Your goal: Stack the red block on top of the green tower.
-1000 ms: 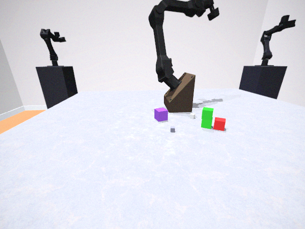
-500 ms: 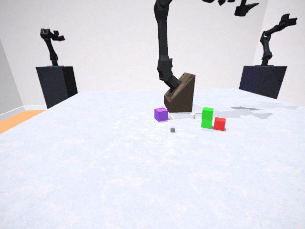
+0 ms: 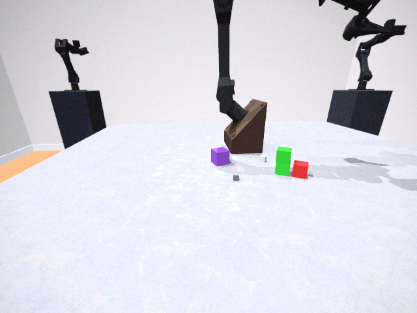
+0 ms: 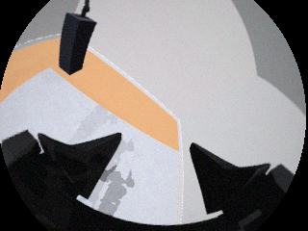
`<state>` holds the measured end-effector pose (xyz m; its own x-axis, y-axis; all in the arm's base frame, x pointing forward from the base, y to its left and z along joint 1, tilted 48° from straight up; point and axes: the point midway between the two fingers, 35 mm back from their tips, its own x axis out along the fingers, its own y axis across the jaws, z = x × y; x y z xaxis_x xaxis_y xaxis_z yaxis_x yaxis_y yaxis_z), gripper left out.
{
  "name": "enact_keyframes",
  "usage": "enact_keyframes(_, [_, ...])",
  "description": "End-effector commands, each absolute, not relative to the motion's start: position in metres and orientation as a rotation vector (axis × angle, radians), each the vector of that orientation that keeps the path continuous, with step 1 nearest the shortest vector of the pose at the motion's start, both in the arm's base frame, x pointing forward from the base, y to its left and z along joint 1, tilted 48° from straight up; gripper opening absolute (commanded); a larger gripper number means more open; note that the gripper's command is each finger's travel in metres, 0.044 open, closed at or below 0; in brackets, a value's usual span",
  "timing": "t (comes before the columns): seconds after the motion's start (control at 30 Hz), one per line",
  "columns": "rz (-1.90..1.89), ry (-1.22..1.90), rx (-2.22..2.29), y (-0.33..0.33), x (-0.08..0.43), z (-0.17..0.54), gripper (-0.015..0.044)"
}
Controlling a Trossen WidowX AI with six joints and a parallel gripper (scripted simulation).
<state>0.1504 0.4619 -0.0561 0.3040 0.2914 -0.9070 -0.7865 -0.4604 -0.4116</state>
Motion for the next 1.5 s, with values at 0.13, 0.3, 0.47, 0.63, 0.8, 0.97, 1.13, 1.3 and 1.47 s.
enact_keyframes(0.13, [1.043,0.893,-1.567,0.361,0.227,-0.075,0.044])
enact_keyframes(0.3, [0.837,1.125,-1.539,0.294,0.259,-0.078,0.044])
enact_keyframes(0.47, [0.63,1.337,-1.503,0.226,0.278,-0.074,0.044])
enact_keyframes(0.63, [0.43,1.526,-1.465,0.161,0.287,-0.066,0.044])
enact_keyframes(0.8, [0.254,1.685,-1.428,0.105,0.288,-0.055,0.044])
enact_keyframes(0.97, [0.174,1.756,-1.411,0.081,0.287,-0.049,0.044])
enact_keyframes(1.13, [0.174,1.755,-1.411,0.081,0.294,-0.049,0.044])
enact_keyframes(1.3, [0.174,1.755,-1.412,0.062,0.295,-0.068,0.044])
enact_keyframes(1.47, [0.172,1.756,-1.413,0.046,0.294,-0.083,0.044])
